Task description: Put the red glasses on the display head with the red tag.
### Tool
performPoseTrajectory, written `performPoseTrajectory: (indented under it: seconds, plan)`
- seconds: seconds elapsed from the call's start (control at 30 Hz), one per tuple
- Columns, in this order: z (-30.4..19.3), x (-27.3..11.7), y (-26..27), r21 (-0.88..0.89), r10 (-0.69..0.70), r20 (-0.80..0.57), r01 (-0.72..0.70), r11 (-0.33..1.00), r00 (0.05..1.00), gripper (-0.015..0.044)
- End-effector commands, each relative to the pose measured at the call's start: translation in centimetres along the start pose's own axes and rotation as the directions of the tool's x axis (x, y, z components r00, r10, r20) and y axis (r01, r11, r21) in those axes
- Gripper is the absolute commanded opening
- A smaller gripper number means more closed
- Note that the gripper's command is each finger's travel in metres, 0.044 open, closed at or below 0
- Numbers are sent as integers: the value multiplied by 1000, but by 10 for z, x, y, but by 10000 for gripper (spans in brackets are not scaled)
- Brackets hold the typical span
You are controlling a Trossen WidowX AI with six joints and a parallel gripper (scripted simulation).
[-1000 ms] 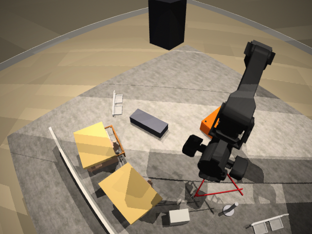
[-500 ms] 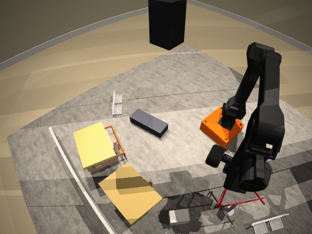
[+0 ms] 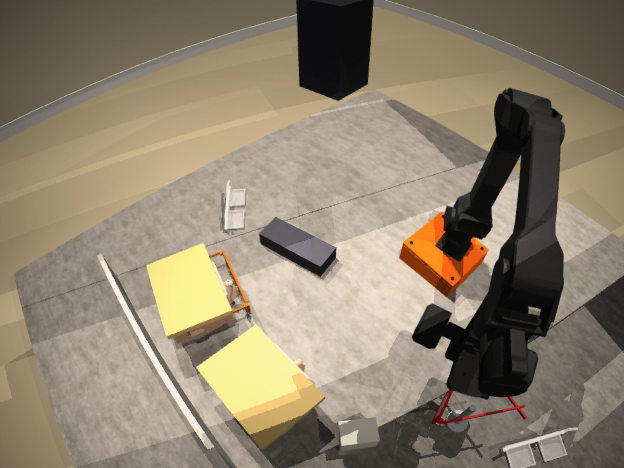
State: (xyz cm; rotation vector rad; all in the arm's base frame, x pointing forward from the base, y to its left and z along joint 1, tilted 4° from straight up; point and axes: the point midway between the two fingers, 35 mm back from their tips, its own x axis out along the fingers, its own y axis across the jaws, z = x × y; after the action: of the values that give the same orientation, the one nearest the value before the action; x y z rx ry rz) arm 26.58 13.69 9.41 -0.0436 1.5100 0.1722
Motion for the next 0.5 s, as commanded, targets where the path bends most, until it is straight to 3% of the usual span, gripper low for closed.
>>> performPoseTrajectory:
  seconds: [0.0,0.47]
  plan:
    - [-3,21,-1,5,-6,-7,6,1000,1000,0]
    - [-9,28,-6,5,-6,-8,6,1000,1000,0]
